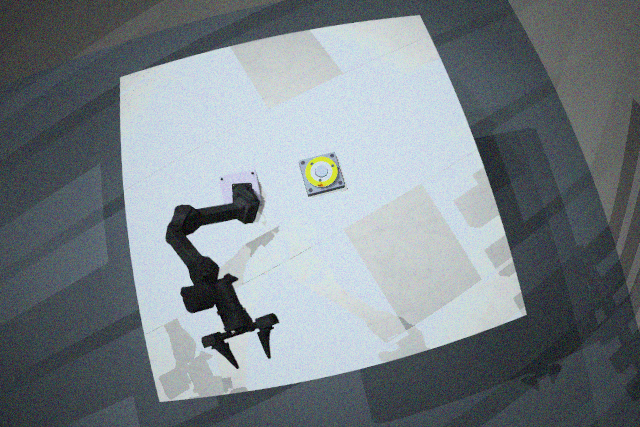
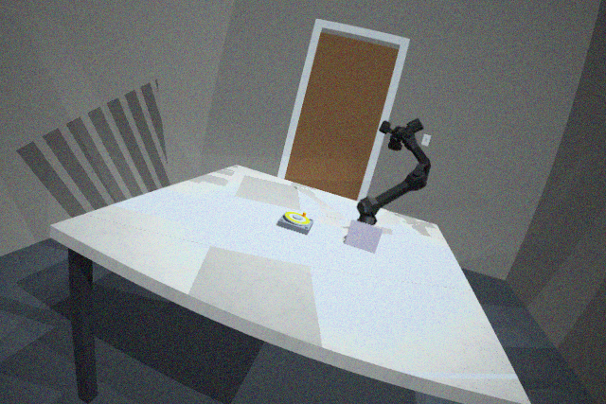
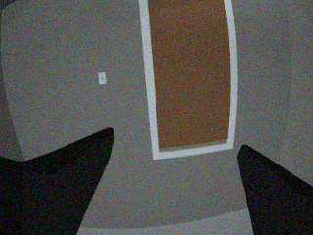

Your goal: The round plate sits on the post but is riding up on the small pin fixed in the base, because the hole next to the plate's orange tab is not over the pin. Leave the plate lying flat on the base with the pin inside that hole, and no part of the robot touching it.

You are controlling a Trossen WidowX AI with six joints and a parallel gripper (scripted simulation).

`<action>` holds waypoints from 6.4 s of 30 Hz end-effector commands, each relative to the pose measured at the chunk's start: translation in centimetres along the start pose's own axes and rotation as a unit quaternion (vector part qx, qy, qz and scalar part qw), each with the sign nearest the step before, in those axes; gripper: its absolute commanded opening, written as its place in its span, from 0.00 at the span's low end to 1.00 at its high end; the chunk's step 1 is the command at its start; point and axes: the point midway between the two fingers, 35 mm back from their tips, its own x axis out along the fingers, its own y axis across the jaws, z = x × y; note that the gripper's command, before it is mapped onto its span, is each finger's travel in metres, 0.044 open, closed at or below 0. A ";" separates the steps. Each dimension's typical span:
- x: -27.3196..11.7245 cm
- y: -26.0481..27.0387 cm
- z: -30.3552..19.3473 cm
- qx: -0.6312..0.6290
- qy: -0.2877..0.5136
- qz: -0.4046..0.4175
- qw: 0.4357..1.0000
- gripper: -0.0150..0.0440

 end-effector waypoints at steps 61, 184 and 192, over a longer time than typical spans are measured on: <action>-43.3 -27.2 45.0 -0.517 0.384 -0.550 -0.531 0.25; -44.6 -36.2 45.5 -0.519 0.384 -0.550 -0.530 0.25; -44.6 -36.0 46.0 -0.517 0.384 -0.548 -0.533 0.25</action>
